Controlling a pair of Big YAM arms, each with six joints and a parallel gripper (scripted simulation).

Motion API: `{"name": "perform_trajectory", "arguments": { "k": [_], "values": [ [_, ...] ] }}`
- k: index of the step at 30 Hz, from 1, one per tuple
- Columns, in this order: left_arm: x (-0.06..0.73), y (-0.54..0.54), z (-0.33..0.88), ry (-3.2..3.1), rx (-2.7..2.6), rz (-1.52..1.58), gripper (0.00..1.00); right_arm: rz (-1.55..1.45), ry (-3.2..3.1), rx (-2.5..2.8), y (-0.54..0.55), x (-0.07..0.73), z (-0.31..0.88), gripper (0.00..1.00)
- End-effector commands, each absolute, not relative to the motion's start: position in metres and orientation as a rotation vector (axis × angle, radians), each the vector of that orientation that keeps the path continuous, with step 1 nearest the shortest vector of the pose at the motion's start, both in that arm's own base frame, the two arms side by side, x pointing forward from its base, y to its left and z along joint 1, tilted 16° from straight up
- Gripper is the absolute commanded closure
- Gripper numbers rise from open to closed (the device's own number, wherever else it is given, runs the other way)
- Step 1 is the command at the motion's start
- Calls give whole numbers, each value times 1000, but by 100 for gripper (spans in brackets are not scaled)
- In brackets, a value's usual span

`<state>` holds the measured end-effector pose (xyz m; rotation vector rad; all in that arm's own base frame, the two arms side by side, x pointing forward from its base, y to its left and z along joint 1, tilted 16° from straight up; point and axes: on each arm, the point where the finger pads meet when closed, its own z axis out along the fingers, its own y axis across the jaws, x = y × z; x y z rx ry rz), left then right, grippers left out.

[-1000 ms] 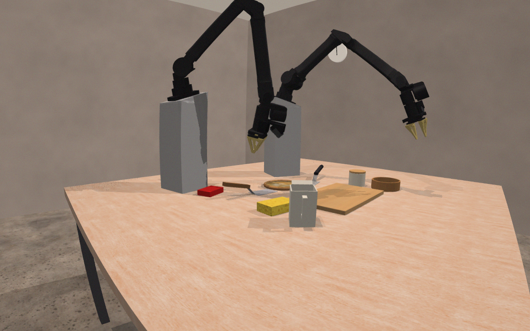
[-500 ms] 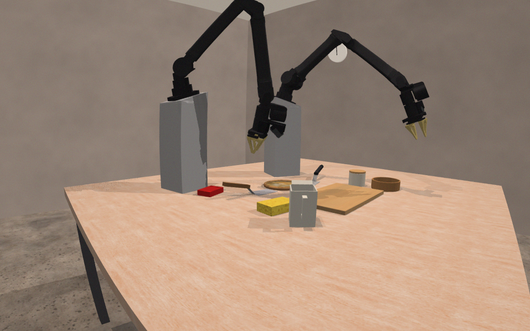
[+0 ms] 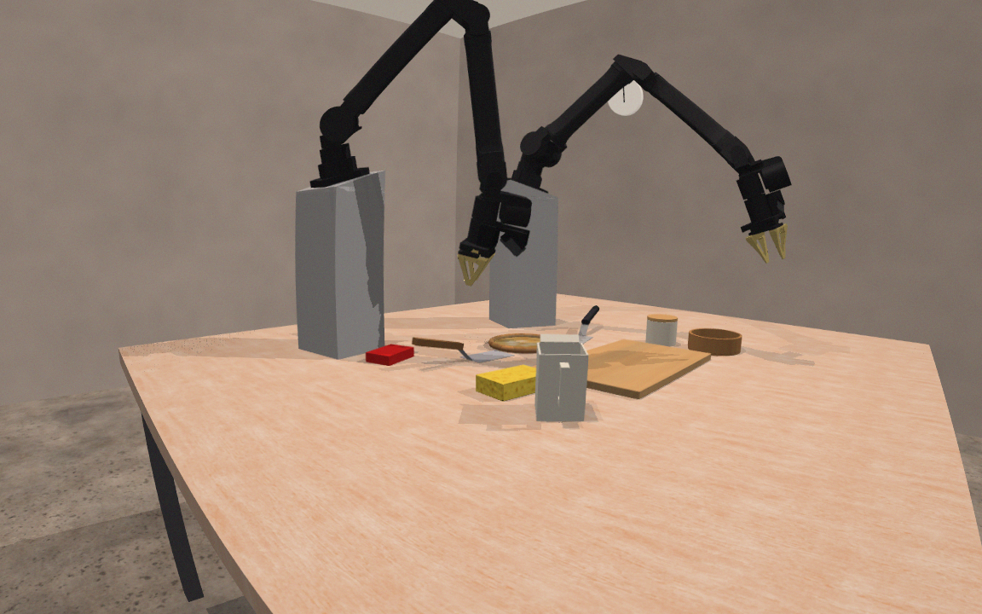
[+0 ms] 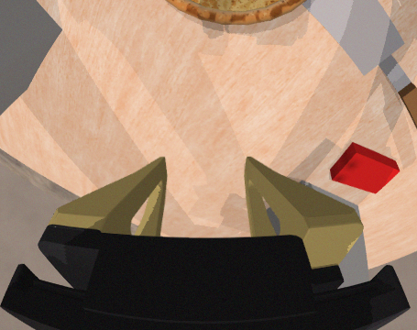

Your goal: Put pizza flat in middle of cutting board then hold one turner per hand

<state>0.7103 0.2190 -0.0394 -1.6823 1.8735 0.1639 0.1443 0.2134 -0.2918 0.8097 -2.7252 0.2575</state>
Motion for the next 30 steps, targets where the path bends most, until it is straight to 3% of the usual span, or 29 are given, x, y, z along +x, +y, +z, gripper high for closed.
{"name": "perform_trajectory", "arguments": {
  "k": [1, 30],
  "values": [
    [702, 228, -46, 1964, -1577, 213, 52, 230, -2708, 892, 207, 152, -295, 52],
    [627, 208, -98, 2423, -957, 408, 52, 174, -2669, 1241, 187, 198, -291, 52]
  ]
}}
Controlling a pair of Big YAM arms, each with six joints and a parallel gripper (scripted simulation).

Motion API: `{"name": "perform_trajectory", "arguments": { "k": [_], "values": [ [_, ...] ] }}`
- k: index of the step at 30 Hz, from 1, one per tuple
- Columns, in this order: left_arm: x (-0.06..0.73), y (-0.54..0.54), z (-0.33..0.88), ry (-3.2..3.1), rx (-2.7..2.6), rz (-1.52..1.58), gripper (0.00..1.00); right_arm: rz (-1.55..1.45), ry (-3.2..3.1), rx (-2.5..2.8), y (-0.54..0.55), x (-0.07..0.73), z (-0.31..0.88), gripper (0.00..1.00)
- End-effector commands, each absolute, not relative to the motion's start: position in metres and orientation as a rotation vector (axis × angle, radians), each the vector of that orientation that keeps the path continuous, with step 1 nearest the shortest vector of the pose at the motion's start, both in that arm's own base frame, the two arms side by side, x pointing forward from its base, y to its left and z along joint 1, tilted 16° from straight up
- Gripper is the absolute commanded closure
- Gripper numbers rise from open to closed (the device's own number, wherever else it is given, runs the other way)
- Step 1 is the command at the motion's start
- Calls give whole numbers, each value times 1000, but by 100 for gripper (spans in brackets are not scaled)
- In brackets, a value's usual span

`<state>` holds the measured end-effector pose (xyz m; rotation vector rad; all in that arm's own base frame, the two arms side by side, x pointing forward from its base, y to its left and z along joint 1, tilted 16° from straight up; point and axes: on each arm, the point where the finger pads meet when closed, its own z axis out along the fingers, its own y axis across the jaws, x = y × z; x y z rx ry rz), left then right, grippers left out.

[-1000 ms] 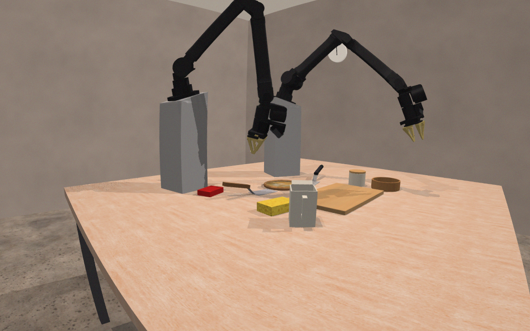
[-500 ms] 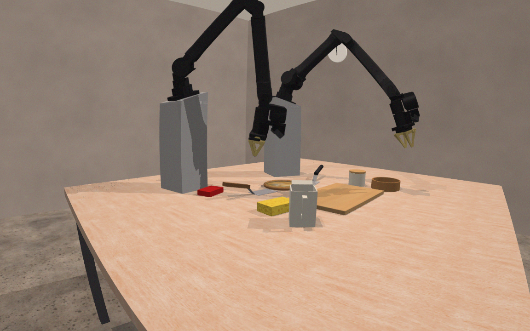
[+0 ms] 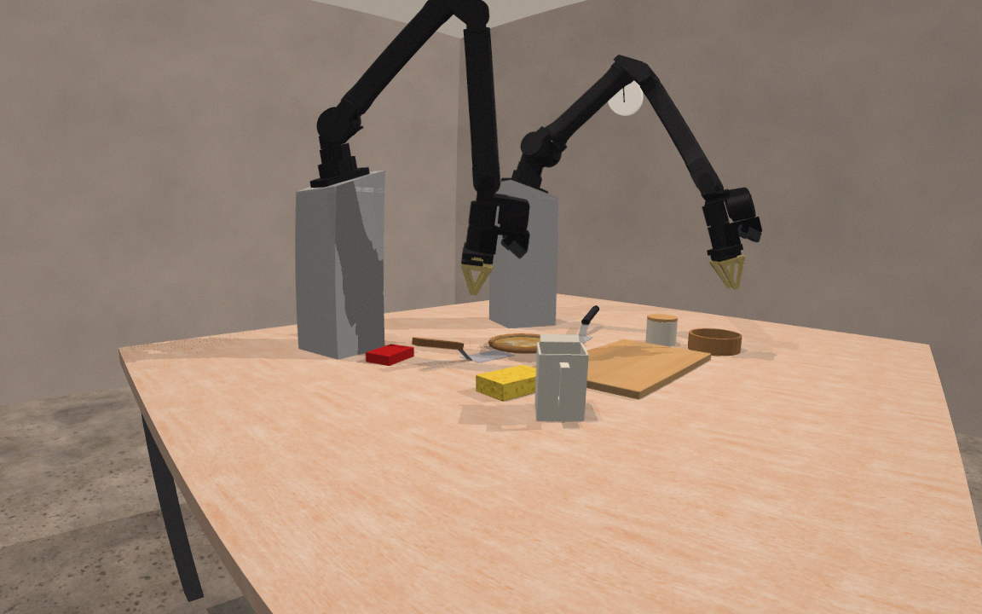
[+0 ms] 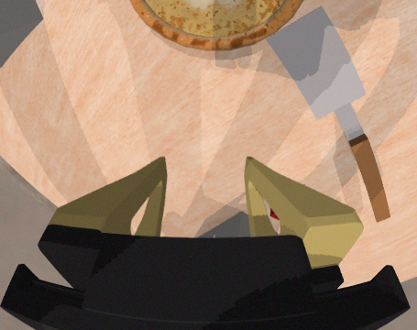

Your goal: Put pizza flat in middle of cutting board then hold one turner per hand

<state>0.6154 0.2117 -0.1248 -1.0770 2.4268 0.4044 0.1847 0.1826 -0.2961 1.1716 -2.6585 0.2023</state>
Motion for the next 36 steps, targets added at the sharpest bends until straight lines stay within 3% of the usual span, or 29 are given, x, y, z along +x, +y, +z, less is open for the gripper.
{"name": "perform_trajectory", "arguments": {
  "k": [1, 36],
  "values": [
    [621, 214, -101, 2436, -944, 419, 52, 175, -2663, 1254, 185, 199, -291, 52],
    [481, 192, -179, 2834, -38, 577, 52, 212, -2515, 1642, 136, 240, -291, 52]
  ]
}}
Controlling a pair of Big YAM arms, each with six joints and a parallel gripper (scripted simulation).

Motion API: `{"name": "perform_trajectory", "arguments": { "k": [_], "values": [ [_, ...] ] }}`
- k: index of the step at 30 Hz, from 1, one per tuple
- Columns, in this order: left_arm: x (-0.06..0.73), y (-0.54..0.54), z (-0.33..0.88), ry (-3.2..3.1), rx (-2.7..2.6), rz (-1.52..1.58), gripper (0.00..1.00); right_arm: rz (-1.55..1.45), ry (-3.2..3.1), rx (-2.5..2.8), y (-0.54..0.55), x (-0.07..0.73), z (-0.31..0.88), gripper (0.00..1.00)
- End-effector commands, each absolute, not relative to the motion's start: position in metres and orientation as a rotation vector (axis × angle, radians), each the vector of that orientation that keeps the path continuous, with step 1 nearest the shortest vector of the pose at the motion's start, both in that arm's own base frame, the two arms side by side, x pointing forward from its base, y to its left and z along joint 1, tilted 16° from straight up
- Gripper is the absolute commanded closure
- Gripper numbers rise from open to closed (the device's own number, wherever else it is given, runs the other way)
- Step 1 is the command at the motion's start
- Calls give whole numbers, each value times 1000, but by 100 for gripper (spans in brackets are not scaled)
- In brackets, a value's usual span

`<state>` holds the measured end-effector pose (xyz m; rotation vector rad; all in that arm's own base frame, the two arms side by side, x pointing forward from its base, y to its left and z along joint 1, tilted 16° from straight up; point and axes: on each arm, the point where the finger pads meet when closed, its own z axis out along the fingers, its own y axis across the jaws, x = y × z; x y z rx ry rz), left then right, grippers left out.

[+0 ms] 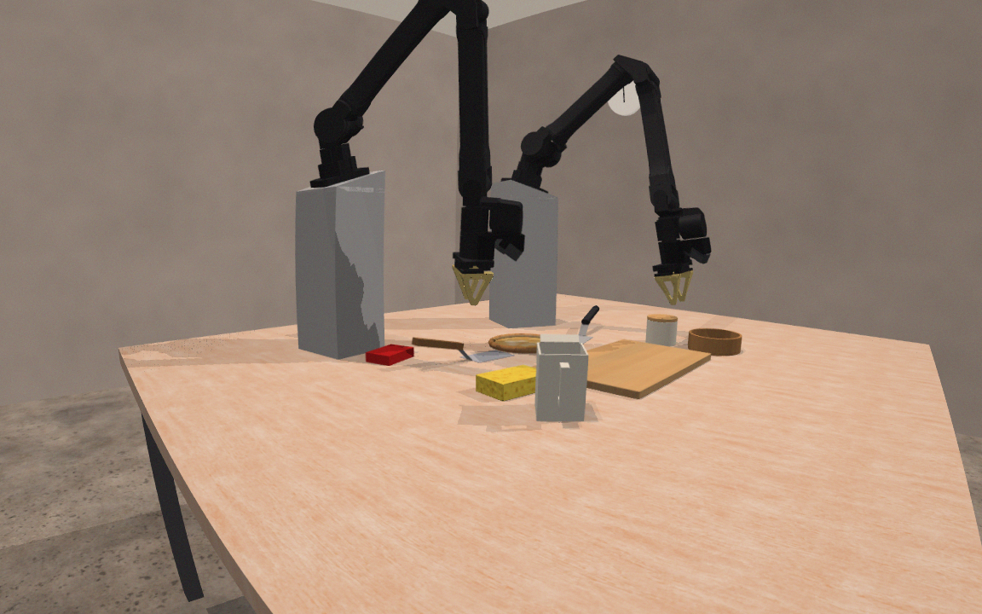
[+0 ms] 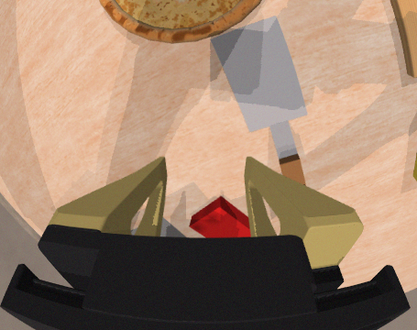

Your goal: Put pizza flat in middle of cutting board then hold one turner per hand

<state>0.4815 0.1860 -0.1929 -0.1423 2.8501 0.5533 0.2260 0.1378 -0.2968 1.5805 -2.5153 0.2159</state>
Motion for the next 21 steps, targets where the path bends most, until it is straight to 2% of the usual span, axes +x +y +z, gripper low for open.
{"name": "perform_trajectory", "arguments": {
  "k": [1, 14, 21],
  "values": [
    [474, 191, -184, 2847, -4, 578, 52, 214, -2508, 1653, 134, 241, -292, 52],
    [428, 175, -198, 2894, 380, 591, 52, 243, -2412, 1794, 118, 248, -292, 52],
    [377, 166, -218, 2946, 625, 567, 52, 266, -2377, 1855, 101, 258, -290, 52]
  ]
}}
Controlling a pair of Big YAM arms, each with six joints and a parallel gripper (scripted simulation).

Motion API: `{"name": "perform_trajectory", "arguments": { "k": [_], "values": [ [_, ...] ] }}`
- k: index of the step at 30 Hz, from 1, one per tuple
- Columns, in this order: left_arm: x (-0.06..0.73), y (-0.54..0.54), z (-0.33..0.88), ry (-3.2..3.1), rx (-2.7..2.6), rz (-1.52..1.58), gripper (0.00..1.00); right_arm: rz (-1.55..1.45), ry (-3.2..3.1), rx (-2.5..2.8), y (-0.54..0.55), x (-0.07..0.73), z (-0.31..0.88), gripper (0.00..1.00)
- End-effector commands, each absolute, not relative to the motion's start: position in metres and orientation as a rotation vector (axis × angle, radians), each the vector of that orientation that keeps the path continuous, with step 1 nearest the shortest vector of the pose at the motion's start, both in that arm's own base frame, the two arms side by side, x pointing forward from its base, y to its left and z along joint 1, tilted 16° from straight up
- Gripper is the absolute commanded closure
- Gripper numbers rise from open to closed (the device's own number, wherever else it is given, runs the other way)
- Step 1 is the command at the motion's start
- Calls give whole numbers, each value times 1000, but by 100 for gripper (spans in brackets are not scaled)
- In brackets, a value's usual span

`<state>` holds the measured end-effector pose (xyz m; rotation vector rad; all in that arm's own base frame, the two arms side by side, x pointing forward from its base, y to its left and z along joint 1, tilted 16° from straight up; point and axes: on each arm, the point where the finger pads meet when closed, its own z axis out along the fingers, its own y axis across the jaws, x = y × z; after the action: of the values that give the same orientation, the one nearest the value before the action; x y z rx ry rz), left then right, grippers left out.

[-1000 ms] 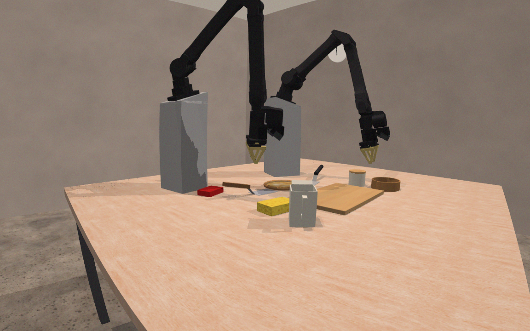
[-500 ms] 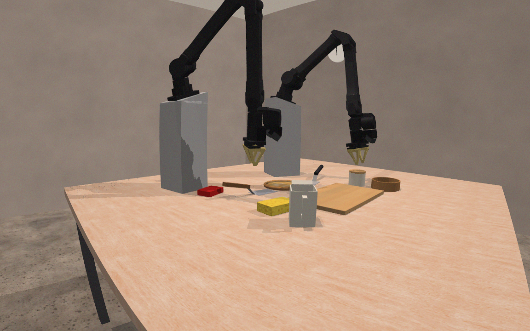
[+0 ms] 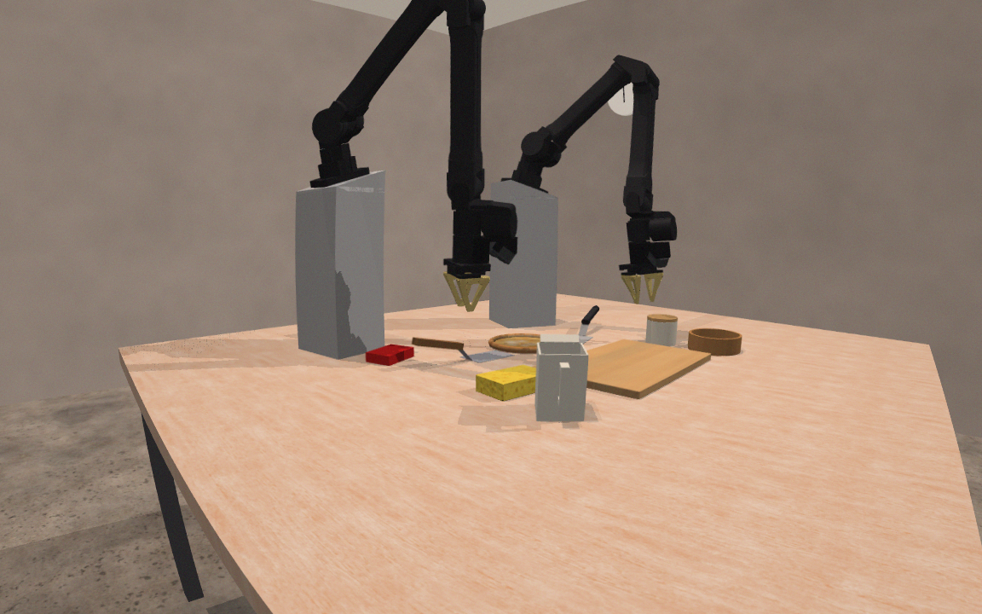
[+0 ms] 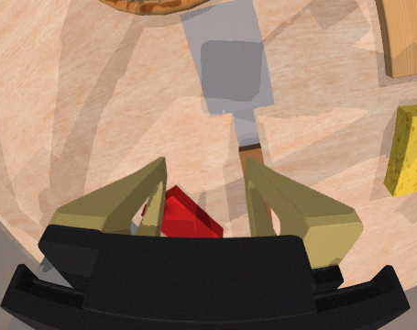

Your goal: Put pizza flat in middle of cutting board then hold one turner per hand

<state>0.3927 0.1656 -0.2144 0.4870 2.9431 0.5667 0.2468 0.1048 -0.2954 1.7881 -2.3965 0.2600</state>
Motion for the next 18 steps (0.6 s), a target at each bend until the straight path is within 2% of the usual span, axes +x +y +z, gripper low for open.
{"name": "perform_trajectory", "arguments": {
  "k": [1, 10, 18],
  "values": [
    [375, 165, -216, 2938, 657, 569, 52, 269, -2369, 1866, 99, 259, -290, 52],
    [351, 155, -212, 2896, 907, 569, 52, 290, -2291, 1950, 90, 261, -290, 52],
    [290, 142, -231, 2905, 1197, 494, 52, 320, -2237, 2009, 71, 269, -288, 52]
  ]
}}
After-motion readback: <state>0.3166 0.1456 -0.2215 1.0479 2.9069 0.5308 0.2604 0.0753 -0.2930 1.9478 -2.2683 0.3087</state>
